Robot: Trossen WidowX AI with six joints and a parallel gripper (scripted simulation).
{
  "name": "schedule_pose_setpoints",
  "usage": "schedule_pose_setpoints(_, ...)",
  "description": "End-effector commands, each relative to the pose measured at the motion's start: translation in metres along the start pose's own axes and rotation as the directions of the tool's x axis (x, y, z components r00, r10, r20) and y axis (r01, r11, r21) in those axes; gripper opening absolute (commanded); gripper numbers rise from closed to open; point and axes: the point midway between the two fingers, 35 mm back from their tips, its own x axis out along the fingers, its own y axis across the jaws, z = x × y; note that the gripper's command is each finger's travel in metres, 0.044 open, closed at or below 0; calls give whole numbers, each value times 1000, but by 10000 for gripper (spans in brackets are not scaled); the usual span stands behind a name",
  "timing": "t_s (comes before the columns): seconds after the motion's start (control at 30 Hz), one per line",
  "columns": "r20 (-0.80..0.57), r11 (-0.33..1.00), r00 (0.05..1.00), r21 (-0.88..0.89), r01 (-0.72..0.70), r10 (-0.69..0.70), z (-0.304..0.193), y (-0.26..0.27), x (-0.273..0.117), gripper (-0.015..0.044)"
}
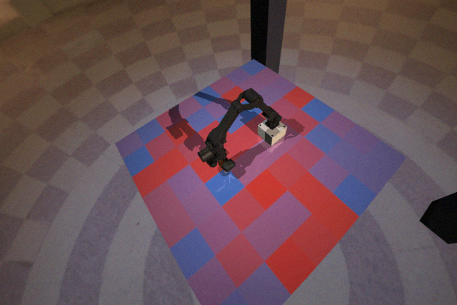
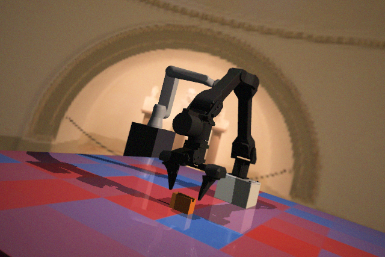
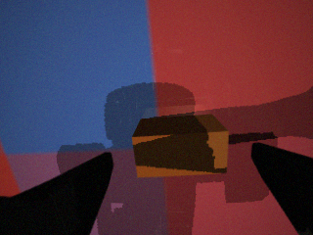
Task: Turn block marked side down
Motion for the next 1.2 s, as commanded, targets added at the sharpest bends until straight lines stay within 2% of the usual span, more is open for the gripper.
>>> schedule_pose_setpoints(0.0,-11,1000,1000,-3,4,-4,-2,-1,12,440)
schedule_pose_setpoints(0.23,-11,1000,1000,-3,4,-4,-3,-1,19,440)
schedule_pose_setpoints(0.43,-11,1000,1000,-3,4,-4,-3,-1,19,282)
schedule_pose_setpoints(1.13,-11,1000,1000,-3,4,-4,-3,-1,19,142)
schedule_pose_setpoints(1.17,-11,1000,1000,-3,4,-4,-2,-1,18,116)
